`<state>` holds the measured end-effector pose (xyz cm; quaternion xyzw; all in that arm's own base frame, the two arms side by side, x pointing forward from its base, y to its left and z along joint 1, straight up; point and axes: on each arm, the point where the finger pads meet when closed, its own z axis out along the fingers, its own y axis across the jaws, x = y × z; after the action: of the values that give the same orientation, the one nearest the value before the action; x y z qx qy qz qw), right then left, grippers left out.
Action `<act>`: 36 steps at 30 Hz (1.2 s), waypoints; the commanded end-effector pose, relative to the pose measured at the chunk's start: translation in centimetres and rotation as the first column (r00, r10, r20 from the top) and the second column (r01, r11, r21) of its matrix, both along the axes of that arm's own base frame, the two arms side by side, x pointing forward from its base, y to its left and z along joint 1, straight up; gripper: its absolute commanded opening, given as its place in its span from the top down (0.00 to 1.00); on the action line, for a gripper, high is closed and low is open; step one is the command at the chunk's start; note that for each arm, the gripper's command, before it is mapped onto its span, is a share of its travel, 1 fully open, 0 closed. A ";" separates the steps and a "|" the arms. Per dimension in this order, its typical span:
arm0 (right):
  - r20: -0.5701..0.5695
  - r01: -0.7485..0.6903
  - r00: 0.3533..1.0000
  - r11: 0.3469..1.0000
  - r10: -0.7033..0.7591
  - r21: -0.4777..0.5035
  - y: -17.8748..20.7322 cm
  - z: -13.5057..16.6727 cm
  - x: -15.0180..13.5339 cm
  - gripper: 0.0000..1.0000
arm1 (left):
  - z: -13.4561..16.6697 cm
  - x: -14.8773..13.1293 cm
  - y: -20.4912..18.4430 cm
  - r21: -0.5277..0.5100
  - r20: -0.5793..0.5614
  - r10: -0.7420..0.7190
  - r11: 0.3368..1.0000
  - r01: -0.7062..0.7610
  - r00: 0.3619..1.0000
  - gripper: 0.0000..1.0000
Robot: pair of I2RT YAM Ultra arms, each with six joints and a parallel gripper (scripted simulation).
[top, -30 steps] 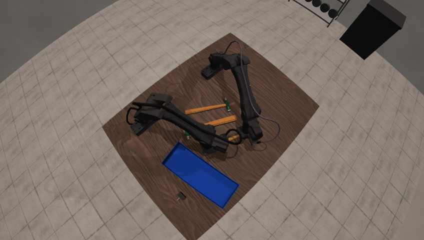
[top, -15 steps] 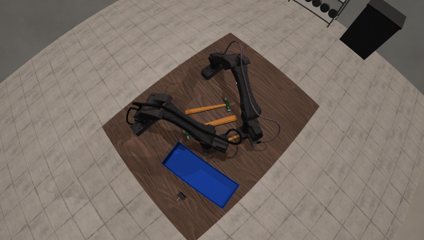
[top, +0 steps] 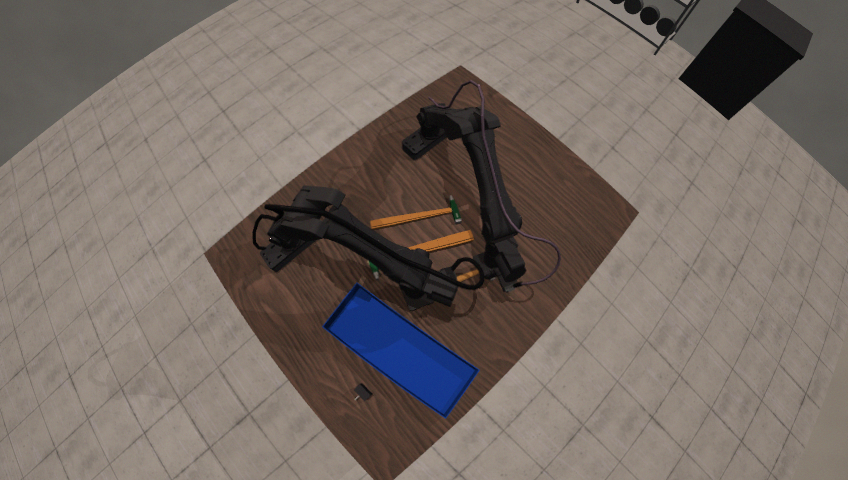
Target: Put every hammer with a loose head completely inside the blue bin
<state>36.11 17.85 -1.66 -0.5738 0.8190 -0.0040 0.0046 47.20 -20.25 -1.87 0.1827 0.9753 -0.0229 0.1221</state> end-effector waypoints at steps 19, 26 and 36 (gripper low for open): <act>-0.101 0.020 0.994 0.993 -0.032 -0.119 -3.6 -1.2 -2.4 0.83 | 1.1 2.0 3.5 -0.010 0.034 0.000 1.000 0.000 0.999 0.92; -0.083 0.015 0.996 0.994 -0.024 -0.110 -3.2 -0.6 -2.0 0.83 | 1.0 1.8 3.0 -0.016 0.029 -0.001 1.000 0.002 1.000 0.92; -0.003 -0.009 1.000 1.000 0.009 0.006 0.0 0.1 0.0 0.83 | 0.6 0.6 0.8 -0.051 -0.003 -0.023 0.998 0.022 1.000 0.92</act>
<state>36.30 18.65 -1.63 -0.5744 0.8183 0.0099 0.0176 47.54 -19.52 -1.87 0.1899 0.9736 -0.0462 0.1181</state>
